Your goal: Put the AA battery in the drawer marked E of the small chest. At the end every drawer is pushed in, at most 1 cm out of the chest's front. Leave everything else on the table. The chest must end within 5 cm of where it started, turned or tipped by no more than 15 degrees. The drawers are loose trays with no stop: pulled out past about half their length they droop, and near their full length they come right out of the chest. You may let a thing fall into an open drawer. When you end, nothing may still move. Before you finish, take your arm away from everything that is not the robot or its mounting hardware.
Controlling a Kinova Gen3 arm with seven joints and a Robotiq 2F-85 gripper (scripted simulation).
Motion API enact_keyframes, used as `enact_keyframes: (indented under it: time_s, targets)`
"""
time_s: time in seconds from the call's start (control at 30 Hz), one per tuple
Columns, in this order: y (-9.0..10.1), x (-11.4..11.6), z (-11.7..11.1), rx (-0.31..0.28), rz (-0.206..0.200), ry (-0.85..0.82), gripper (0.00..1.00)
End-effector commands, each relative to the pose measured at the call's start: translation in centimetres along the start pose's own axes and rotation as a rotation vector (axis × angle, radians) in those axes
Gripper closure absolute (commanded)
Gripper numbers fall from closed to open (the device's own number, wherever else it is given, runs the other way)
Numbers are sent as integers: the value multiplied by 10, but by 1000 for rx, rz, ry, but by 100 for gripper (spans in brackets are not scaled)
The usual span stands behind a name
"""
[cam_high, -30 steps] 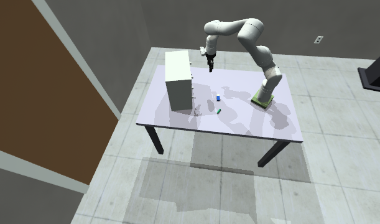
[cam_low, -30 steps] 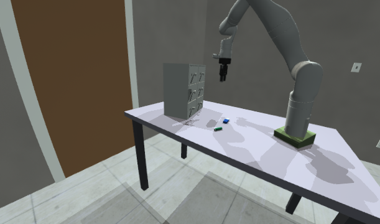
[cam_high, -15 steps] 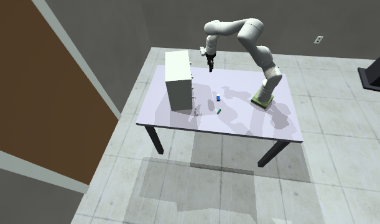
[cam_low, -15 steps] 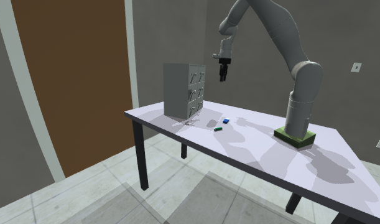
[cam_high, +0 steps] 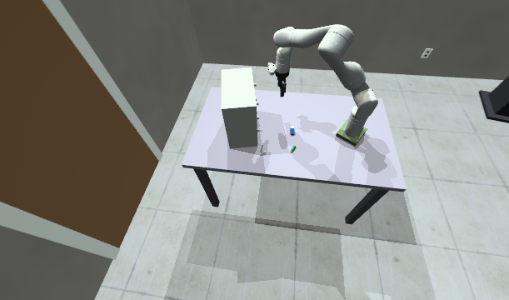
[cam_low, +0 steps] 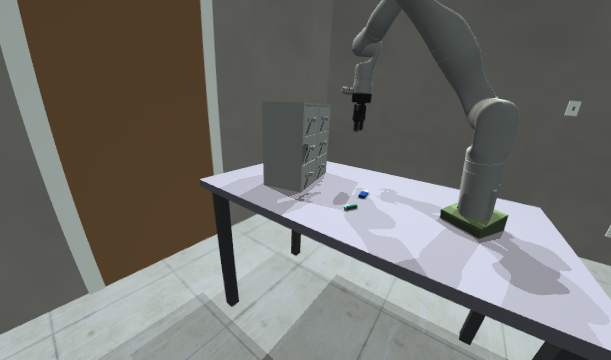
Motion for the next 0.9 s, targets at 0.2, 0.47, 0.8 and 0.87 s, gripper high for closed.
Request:
enact_keyframes:
  time_s: [0.2, 0.47, 0.8, 0.87]
  targets:
    - [1, 0, 0, 2, 1, 0, 0]
    - [1, -4, 0, 2, 1, 0, 0]
    - [14, -77, 7, 2, 1, 0, 0]
    - [16, -86, 8, 2, 1, 0, 0]
Point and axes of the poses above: the point where the finger pads meet when closed, its own y axis back along the fingers, its own x axis across the jaws, z = x × y, the point moved 1 cm from there along y, back along the fingers, and after that the axes turned 3 degrees about -y, right-handed, at the moved point
